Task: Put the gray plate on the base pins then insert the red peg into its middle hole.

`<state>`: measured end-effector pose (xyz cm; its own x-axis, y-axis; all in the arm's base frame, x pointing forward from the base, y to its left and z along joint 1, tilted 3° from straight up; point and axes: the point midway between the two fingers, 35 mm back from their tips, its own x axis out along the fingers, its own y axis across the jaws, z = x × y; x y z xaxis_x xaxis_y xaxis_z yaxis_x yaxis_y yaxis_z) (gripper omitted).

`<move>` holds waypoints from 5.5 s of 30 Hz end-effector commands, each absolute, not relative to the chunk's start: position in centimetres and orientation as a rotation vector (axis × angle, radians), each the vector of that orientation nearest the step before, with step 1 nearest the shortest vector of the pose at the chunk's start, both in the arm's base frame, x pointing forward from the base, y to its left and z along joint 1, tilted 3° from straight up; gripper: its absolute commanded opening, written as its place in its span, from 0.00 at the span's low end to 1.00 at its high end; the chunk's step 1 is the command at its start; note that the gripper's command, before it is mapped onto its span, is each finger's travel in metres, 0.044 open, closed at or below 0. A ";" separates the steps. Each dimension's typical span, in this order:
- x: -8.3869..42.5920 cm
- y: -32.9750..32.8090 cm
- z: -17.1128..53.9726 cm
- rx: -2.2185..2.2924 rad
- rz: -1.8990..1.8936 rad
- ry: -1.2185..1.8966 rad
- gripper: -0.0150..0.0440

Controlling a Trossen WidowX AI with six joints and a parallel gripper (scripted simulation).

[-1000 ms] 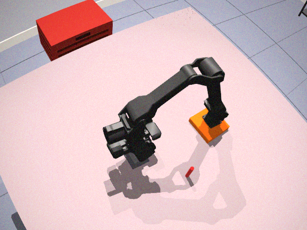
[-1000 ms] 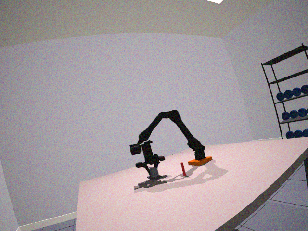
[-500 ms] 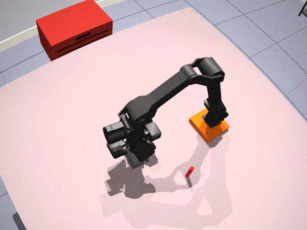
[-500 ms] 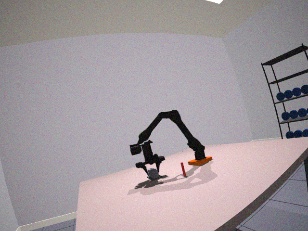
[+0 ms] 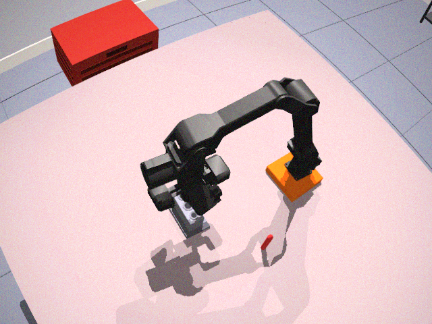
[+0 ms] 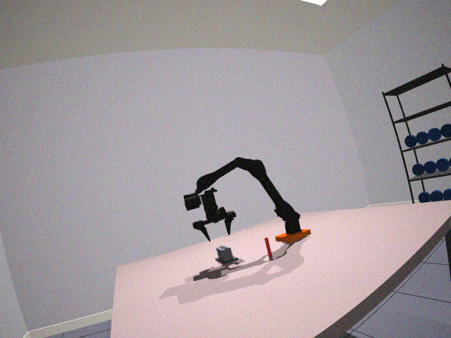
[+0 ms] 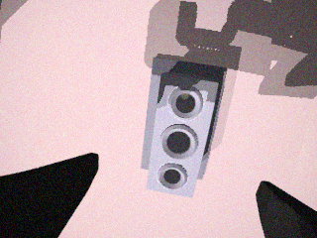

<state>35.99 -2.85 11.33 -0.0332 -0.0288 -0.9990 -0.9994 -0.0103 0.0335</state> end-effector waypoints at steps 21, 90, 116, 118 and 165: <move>31.9 6.2 15.5 -0.431 0.396 1.549 1.00; 22.6 15.2 8.2 0.755 -0.799 1.438 1.00; 22.4 15.0 4.6 0.755 -0.799 1.438 0.91; 22.4 15.0 4.6 0.755 -0.799 1.438 0.82; 23.2 15.6 12.7 0.755 -0.798 1.438 0.25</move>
